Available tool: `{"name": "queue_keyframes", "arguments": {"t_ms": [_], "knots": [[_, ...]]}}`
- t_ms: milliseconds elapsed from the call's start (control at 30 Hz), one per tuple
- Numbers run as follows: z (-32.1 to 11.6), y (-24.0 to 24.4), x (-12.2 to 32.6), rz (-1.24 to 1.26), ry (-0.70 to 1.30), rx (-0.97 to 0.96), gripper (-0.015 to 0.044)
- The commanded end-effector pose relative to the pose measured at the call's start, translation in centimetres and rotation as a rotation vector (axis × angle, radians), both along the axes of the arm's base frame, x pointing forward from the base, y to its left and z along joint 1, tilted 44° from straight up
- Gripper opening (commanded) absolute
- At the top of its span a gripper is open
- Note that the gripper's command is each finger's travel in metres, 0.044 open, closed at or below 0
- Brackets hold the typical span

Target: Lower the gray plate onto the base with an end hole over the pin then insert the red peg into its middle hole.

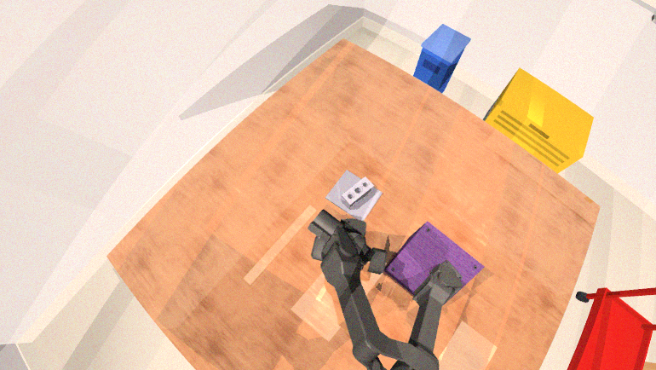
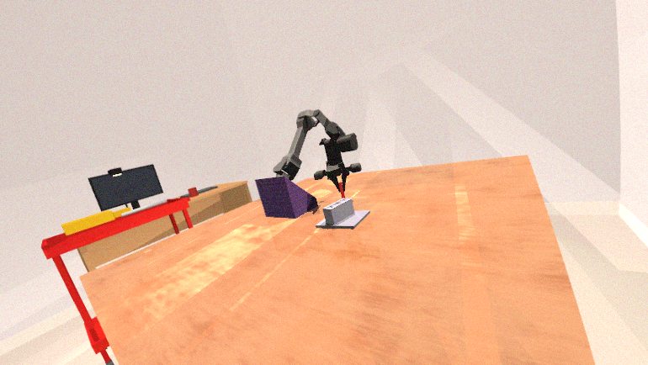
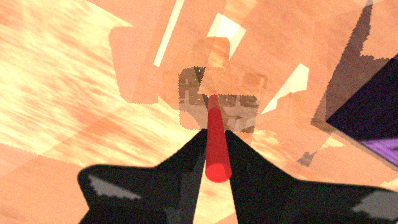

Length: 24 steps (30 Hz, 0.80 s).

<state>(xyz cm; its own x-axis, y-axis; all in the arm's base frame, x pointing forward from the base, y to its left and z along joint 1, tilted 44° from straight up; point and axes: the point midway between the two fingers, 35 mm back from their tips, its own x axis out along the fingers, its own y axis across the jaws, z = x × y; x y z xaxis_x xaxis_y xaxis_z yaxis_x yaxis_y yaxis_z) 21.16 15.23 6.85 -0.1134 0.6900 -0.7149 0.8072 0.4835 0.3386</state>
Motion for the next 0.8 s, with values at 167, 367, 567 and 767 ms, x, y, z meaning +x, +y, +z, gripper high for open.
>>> {"name": "queue_keyframes", "arguments": {"t_ms": [167, 367, 567, 767], "knots": [[1.0, -1.1, 0.5, -0.001, -0.004, -0.005, 0.0000], [2.2, -2.4, 1.0, -0.001, -0.004, -0.010, 0.0000], [3.5, -3.7, 1.4, -0.001, -0.004, -0.012, 0.0000], [4.7, -5.1, 1.8, -0.001, -0.003, -0.012, 0.0000]]}}
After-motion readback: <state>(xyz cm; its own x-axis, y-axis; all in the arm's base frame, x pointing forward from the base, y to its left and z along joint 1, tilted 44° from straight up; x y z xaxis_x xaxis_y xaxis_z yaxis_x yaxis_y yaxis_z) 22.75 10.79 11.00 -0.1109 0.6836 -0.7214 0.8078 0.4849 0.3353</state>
